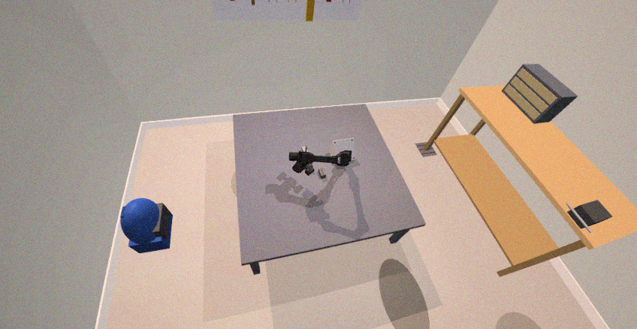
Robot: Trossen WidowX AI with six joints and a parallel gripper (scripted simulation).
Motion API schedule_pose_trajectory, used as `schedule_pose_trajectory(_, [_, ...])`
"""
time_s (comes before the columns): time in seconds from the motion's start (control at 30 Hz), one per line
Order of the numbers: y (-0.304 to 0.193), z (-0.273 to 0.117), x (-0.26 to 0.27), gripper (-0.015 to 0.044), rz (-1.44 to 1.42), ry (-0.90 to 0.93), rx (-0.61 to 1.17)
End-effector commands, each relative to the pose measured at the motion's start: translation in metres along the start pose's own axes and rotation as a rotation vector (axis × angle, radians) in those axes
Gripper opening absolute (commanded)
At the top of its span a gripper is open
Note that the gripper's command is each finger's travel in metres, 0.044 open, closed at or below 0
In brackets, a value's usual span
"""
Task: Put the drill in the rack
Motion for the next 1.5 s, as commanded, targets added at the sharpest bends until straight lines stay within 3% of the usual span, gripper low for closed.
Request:
schedule_pose_trajectory(0.0, [-0.056,-0.001,-0.037,0.0000,0.158,0.025,0.028])
schedule_pose_trajectory(0.3, [-0.201,-0.002,-0.082,0.0000,0.528,0.136,0.002])
schedule_pose_trajectory(1.47, [-0.203,0.017,-0.080,0.0000,0.535,0.139,0.000])
Point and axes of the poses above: the point midway between the two fingers, 35 mm back from their tips, its own z axis out along the fingers, its own x axis across the jaws, y = z × x, the point moved 4 cm from there along -z, back along the fingers, and after that the axes turned 12 degrees about -z, right-handed, at the moved point
